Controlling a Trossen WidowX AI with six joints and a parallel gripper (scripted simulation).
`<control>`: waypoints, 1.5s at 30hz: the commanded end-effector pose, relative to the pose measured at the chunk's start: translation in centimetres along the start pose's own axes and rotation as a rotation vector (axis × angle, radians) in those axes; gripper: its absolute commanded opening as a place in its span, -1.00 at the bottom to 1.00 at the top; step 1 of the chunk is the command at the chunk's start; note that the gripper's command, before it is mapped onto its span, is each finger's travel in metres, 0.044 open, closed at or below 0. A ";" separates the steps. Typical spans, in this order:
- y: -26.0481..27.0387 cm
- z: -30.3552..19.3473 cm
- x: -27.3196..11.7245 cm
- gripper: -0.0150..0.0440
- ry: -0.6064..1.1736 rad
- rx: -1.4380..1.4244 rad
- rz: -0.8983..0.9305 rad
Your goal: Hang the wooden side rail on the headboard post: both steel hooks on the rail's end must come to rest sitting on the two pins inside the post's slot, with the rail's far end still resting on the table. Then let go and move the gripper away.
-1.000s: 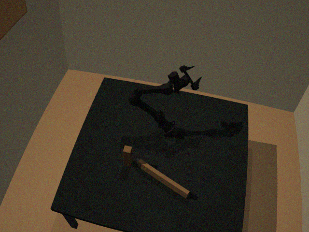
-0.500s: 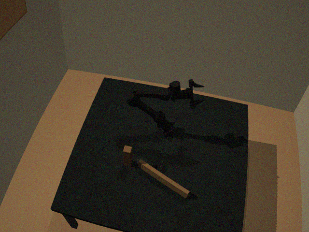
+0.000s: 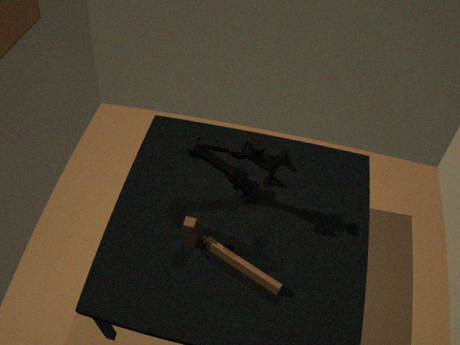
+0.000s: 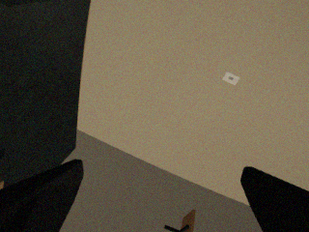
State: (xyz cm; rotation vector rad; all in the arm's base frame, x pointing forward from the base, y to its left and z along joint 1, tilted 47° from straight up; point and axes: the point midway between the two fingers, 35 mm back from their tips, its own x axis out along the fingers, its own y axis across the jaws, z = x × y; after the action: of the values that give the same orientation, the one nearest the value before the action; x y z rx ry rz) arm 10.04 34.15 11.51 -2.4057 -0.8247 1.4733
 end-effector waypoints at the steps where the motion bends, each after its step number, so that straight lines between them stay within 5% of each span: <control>1: 2.6 -2.7 -0.4 1.00 0.086 0.025 0.111; 15: 15.5 -10.0 -5.0 1.00 0.346 0.080 0.664; 33: 27.5 -13.7 -18.5 1.00 0.510 0.011 1.428; 45: 28.0 -13.8 -19.6 1.00 0.511 -0.007 1.483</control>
State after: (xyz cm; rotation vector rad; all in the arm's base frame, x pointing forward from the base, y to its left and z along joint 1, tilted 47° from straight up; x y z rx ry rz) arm 25.06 1.79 20.23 -3.1736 1.3258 0.8535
